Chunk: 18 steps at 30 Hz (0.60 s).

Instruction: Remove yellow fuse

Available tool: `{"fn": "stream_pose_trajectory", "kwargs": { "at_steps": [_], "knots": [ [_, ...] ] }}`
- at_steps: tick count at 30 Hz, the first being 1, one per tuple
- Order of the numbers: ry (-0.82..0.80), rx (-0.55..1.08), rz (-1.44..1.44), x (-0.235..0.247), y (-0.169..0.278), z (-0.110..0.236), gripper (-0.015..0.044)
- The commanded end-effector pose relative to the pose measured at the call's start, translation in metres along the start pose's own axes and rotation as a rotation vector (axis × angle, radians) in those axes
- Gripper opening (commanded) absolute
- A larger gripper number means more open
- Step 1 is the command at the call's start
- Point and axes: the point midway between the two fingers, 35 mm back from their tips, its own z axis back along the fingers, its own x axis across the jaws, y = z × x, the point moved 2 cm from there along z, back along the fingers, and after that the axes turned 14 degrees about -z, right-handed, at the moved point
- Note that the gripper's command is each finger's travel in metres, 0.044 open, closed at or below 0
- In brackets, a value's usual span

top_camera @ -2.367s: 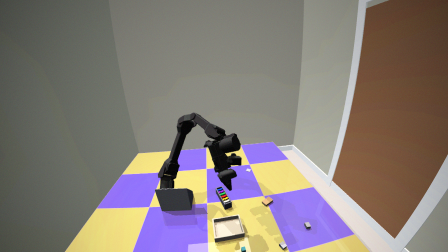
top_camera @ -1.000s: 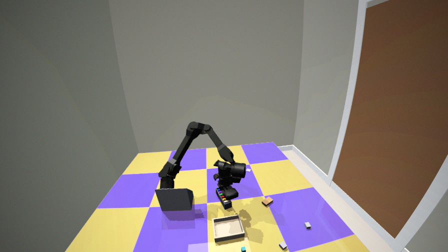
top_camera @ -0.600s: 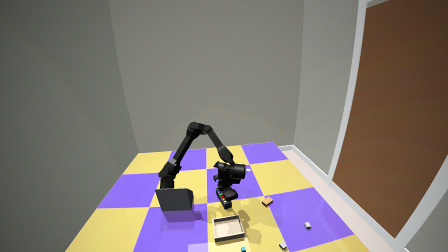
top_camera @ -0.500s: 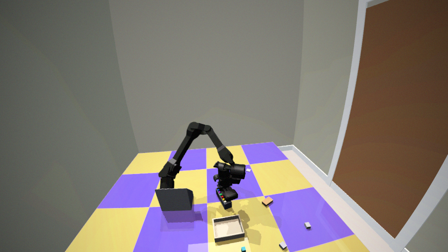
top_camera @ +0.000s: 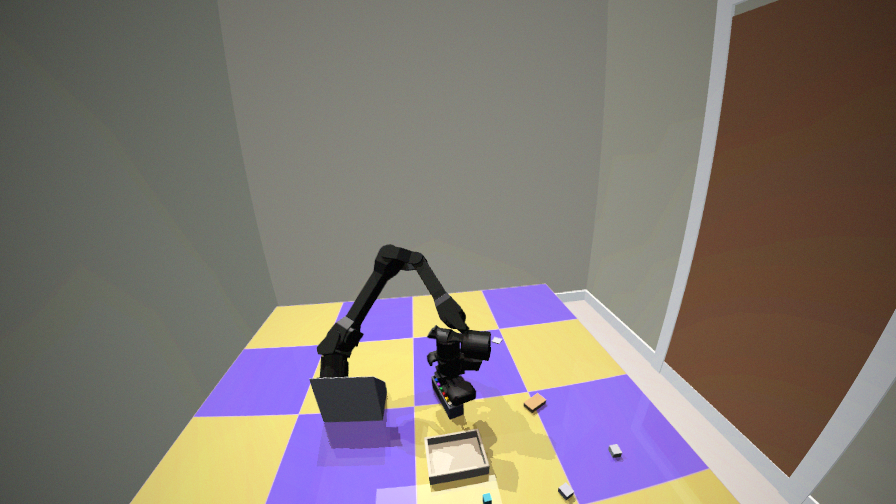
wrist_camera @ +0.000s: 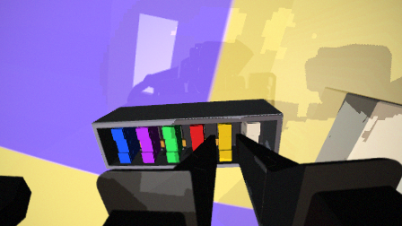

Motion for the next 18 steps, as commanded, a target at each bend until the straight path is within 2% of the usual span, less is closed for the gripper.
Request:
{"fn": "stream_pose_trajectory", "kwargs": {
  "at_steps": [1, 10, 18],
  "knots": [
    [0.0, 0.0, 0.0, 0.0, -0.0001, 0.0001, 0.0059],
    [0.0, 0.0, 0.0, 0.0, -0.0001, 0.0001, 0.0],
    [0.0, 0.0, 0.0, -0.0001, -0.0002, 0.0023, 0.0]
  ]
}}
